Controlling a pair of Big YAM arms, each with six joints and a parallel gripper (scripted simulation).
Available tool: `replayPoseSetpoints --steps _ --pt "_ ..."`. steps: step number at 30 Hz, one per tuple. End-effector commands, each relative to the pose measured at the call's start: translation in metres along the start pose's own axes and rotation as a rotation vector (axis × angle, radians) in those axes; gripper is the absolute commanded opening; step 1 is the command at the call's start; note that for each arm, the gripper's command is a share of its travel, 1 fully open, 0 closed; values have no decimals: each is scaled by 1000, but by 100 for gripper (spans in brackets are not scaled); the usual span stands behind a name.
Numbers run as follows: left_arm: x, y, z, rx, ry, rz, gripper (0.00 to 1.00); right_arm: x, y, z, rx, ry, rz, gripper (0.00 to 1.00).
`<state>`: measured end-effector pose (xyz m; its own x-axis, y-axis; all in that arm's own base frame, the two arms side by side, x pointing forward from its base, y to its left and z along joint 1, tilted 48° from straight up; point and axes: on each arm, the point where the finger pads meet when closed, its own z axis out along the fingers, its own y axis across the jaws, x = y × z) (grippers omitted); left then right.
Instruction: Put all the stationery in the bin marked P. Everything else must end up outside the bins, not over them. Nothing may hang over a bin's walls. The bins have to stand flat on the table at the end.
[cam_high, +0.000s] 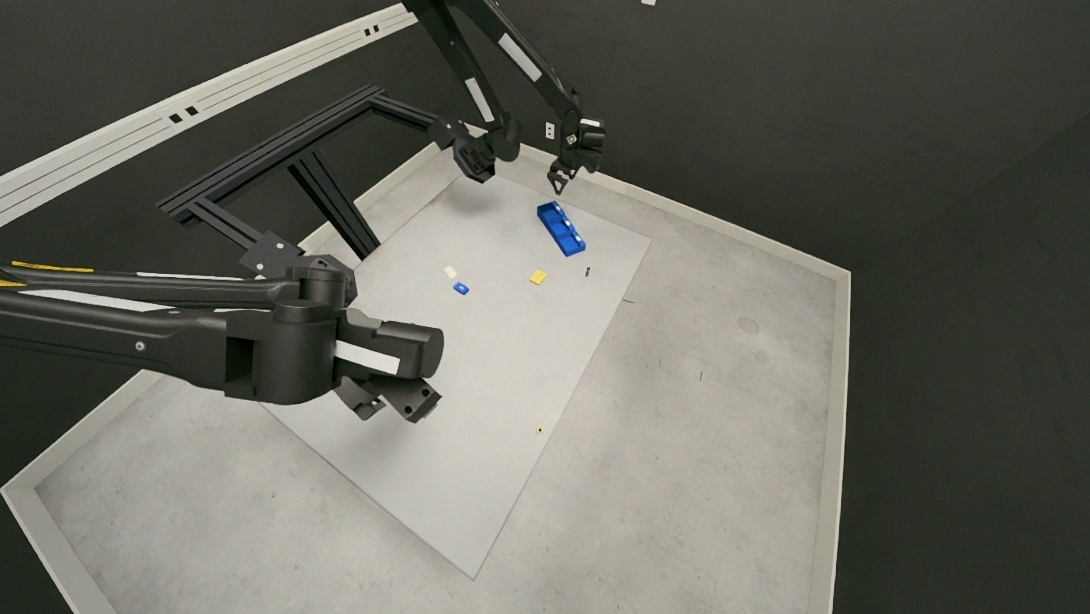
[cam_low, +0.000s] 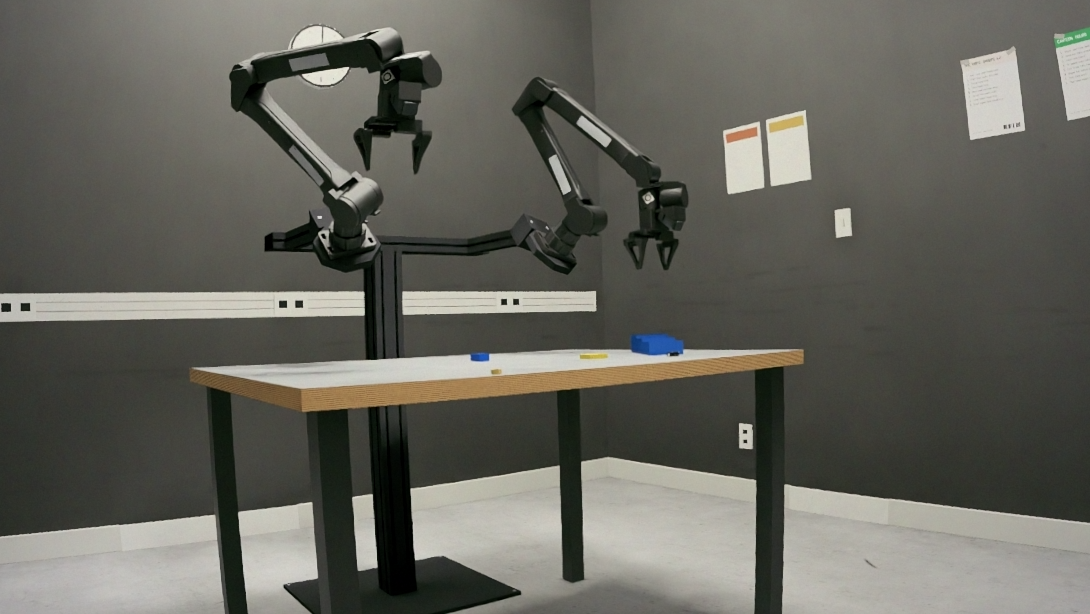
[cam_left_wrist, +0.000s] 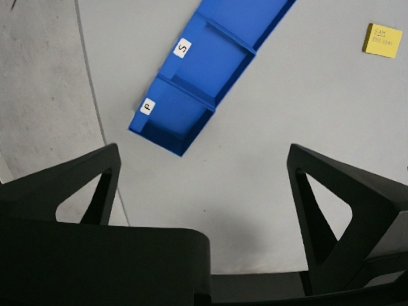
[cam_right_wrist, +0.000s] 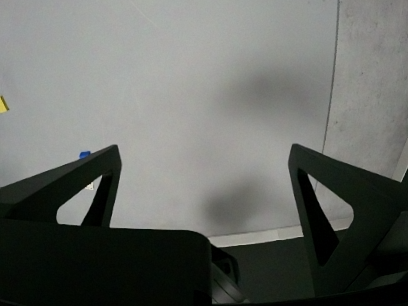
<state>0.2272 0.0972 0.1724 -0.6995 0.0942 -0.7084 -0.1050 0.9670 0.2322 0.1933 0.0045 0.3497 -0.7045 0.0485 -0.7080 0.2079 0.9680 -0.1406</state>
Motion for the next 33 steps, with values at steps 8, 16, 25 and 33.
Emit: replayPoseSetpoints --steps 8,16,25,33 --pt "-1 -3 5 8 3 0 100 -12 -6 -14 -14 -32 26 100" --pt "-2 1 22 6 4 -107 100 -12 -6 -14 -14 -32 26 100" --pt "-25 22 92 5 -10 -378 100 -12 -6 -14 -14 -32 26 100" --pt "-24 29 140 20 25 -578 100 -12 -6 -14 -14 -32 26 100"
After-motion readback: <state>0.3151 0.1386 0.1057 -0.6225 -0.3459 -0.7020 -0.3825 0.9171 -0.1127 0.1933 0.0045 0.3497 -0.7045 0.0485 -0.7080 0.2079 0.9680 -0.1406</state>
